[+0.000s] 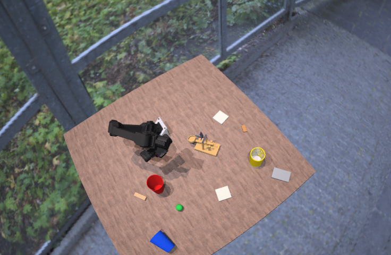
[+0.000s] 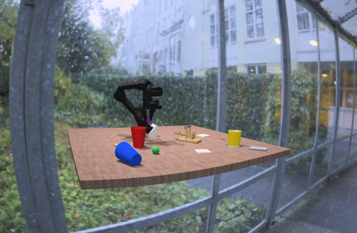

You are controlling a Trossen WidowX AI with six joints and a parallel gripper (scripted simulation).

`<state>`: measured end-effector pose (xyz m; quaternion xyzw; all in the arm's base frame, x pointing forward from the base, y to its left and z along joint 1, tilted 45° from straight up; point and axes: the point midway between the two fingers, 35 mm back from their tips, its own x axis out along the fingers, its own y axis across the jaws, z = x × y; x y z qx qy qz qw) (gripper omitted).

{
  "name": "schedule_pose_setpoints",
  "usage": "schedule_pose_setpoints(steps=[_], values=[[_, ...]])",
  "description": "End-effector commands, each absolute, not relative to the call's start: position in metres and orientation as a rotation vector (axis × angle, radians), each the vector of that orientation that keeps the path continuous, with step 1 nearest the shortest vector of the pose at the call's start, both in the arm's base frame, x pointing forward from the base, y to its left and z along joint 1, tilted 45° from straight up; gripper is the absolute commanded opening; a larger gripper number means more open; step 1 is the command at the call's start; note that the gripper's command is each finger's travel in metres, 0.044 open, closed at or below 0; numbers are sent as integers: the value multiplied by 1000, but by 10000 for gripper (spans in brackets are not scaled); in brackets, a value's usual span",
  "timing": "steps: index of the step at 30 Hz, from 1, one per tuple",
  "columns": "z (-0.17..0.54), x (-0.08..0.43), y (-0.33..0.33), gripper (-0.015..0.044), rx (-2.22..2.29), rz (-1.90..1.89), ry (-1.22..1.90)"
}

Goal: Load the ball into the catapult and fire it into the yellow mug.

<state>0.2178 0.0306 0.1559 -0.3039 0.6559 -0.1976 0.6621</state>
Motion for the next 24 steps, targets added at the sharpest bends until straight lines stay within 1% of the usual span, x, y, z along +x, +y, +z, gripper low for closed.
schedule_pose_setpoints(steps=[1,24], values=[[145,224,46,0,-711,-425,1524],[72,229,110,0,-883,-339,1734]])
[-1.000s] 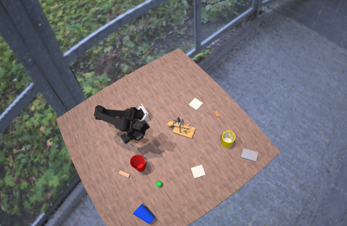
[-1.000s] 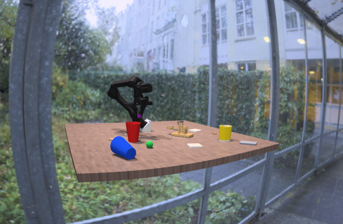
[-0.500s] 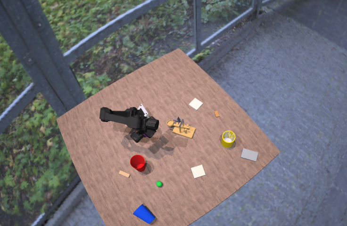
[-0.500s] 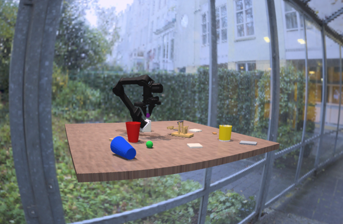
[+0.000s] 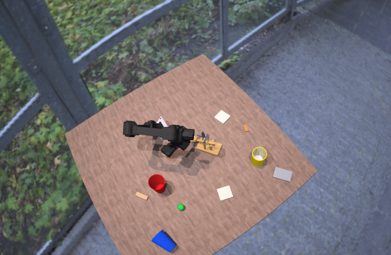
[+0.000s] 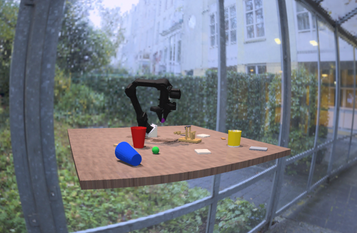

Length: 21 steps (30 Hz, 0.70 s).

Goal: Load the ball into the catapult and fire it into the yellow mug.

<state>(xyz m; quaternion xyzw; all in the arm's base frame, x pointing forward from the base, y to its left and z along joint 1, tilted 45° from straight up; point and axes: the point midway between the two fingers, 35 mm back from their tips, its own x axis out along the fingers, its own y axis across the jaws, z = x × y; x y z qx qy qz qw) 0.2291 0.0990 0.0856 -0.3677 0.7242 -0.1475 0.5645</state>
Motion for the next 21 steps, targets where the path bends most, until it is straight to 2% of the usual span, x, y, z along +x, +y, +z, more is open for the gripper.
schedule_pose_setpoints(steps=[1,21], values=[[68,228,113,0,-891,-337,1743],[-5,208,153,0,-1043,-320,1903]])
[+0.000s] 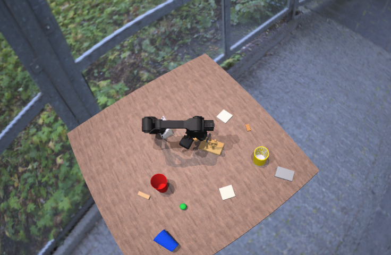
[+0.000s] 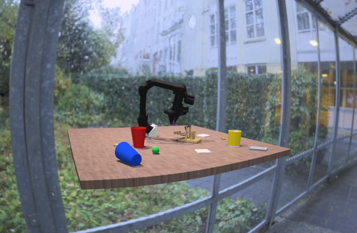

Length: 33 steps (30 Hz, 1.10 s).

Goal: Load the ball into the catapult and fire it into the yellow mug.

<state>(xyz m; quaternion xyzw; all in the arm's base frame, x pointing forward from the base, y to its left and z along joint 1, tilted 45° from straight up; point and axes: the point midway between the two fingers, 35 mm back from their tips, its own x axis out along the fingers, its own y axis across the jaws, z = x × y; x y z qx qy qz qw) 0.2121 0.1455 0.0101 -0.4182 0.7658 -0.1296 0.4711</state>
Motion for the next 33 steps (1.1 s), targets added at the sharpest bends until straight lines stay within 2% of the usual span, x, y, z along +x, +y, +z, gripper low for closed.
schedule_pose_setpoints(steps=[1,9,33], values=[[-9,206,155,0,-1051,-320,1910],[-37,193,164,0,-1107,-327,1963],[-57,192,146,0,-1108,-328,1964]])
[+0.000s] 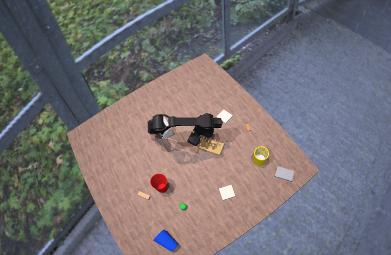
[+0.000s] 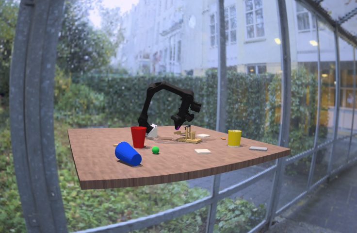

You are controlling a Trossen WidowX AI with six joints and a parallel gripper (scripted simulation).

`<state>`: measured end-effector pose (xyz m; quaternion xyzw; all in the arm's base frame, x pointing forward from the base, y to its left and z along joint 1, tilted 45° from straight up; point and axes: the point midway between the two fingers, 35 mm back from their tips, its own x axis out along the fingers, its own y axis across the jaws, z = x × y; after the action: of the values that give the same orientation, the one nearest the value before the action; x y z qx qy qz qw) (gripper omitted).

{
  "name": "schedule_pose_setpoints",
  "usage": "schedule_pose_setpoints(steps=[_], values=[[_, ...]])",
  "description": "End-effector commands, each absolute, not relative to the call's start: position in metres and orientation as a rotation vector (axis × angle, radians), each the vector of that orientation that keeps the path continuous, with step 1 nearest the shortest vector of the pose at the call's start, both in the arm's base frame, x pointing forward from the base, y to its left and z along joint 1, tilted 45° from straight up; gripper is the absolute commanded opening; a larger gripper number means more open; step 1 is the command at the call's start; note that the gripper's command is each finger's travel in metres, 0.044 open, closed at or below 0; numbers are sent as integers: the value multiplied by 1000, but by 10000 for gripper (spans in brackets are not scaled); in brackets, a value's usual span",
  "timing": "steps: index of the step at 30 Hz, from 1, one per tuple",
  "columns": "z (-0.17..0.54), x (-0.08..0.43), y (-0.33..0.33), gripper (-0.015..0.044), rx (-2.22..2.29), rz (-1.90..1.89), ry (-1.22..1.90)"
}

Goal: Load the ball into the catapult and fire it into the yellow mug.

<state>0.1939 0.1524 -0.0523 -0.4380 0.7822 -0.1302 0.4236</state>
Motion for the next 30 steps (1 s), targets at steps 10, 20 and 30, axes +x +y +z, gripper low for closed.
schedule_pose_setpoints(steps=[10,20,30], values=[[-56,194,149,0,-1097,-327,1958],[-55,194,150,263,-1095,-323,1954],[27,185,220,440,-993,-87,1790]])
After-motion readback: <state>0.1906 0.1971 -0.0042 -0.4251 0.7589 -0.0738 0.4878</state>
